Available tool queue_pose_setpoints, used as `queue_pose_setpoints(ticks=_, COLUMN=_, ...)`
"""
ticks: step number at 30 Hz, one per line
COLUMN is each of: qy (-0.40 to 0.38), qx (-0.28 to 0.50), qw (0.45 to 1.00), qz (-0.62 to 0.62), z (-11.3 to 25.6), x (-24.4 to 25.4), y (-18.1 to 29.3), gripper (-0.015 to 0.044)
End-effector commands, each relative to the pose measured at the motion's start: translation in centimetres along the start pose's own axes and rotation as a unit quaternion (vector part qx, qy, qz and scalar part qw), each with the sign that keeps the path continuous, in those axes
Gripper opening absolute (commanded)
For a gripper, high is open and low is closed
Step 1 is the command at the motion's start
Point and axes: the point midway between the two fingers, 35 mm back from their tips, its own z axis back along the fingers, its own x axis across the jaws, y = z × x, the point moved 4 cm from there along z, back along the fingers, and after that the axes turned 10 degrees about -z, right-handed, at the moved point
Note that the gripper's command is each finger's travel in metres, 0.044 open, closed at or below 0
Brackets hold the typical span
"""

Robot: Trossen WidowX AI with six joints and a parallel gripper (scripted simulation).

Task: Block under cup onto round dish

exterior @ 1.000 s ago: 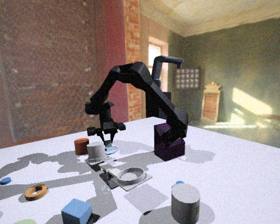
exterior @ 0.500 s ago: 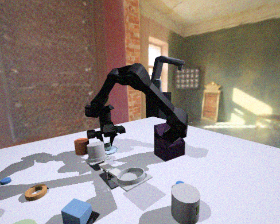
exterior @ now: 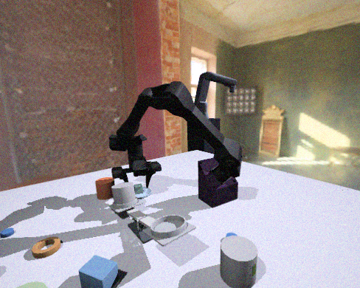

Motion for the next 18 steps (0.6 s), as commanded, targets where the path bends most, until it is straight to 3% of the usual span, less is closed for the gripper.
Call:
queue_pose_setpoints(ticks=1, qy=0.001, qx=0.000, qw=1.000, qz=0.000, z=0.3, x=-0.1, y=0.0, gripper=0.0420)
queue_pose_setpoints(ticks=5, qy=0.002, qx=-0.001, qw=1.000, qz=-0.001, z=5.5, x=0.0, y=0.0, gripper=0.0440)
queue_pose_setpoints(ticks=10, qy=0.002, qx=-0.001, qw=1.000, qz=-0.002, z=6.1, x=0.0, y=0.0, gripper=0.0440)
queue_pose_setpoints(ticks=14, qy=0.006, qx=-0.002, qw=1.000, qz=-0.004, z=10.1, x=0.3, y=0.1, gripper=0.0440)
queue_pose_setpoints(ticks=18, qy=0.007, qx=-0.002, qw=1.000, qz=-0.004, z=10.4, x=0.3, y=0.1, gripper=0.0440)
